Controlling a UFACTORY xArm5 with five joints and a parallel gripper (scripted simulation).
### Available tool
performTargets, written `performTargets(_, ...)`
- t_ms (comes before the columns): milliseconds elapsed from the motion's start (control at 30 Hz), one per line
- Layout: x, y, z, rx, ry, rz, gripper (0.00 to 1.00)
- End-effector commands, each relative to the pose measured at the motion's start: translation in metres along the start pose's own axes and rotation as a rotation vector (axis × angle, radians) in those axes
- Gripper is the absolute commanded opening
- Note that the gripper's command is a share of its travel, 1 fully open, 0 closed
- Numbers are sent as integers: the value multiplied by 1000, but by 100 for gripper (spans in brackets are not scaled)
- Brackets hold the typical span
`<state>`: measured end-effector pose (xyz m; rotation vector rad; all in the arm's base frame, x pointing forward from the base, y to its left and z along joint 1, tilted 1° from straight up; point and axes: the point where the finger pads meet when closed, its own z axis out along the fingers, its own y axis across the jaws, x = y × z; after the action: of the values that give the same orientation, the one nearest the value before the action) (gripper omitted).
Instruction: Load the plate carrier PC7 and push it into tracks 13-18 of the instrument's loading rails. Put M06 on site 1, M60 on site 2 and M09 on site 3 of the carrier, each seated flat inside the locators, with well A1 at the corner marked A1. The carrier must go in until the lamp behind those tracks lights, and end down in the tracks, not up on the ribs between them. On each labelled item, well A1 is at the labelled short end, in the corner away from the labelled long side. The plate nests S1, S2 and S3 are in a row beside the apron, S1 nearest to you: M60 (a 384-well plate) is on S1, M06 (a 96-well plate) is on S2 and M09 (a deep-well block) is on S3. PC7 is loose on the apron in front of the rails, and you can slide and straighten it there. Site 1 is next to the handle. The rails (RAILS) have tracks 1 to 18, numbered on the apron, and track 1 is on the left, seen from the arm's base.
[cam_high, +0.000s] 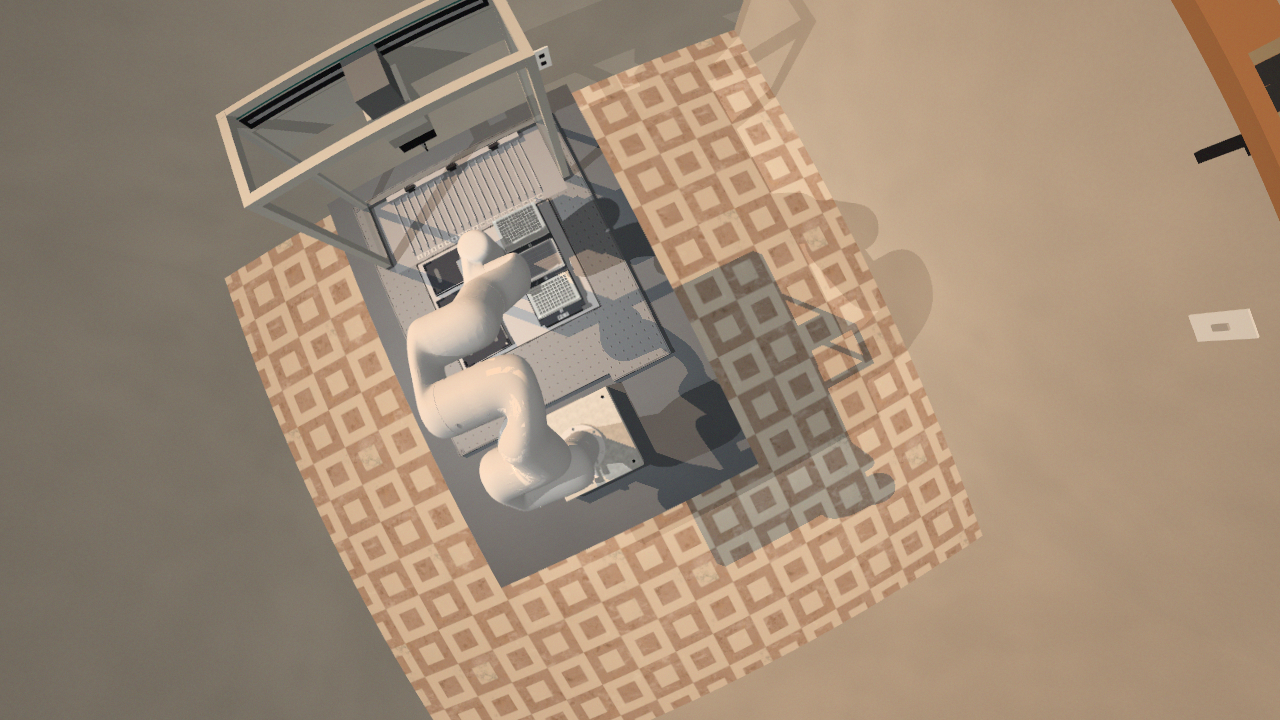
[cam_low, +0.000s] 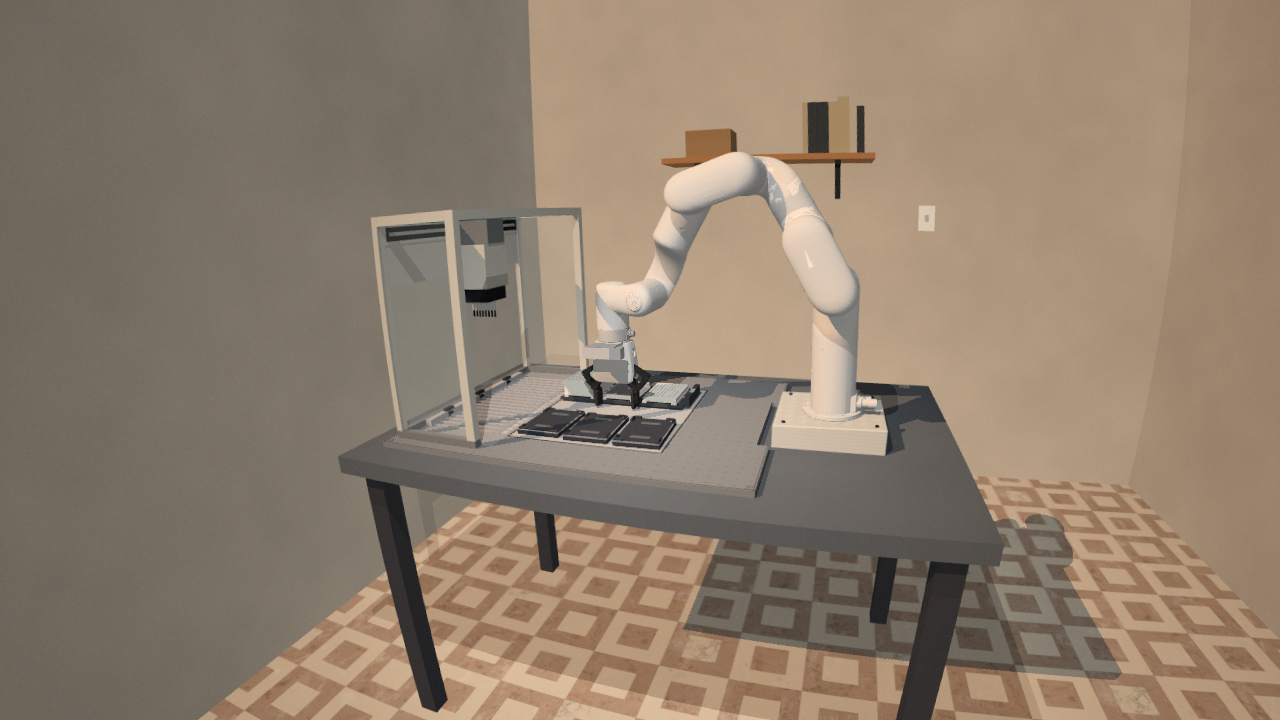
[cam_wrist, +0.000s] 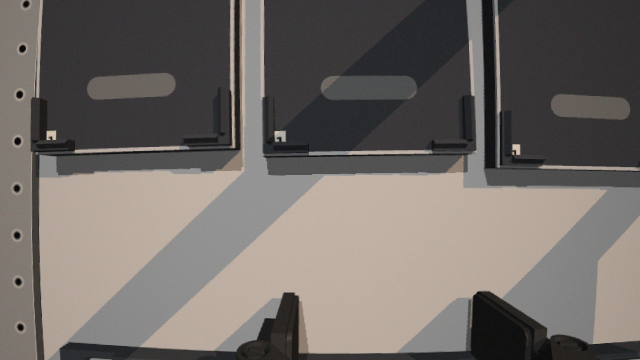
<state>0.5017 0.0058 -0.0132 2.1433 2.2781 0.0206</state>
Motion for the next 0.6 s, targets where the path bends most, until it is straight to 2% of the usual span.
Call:
performTargets(0, -2, 2, -1, -4, 2, 0, 100)
performTargets(567, -10, 2, -1, -4, 2, 0, 100)
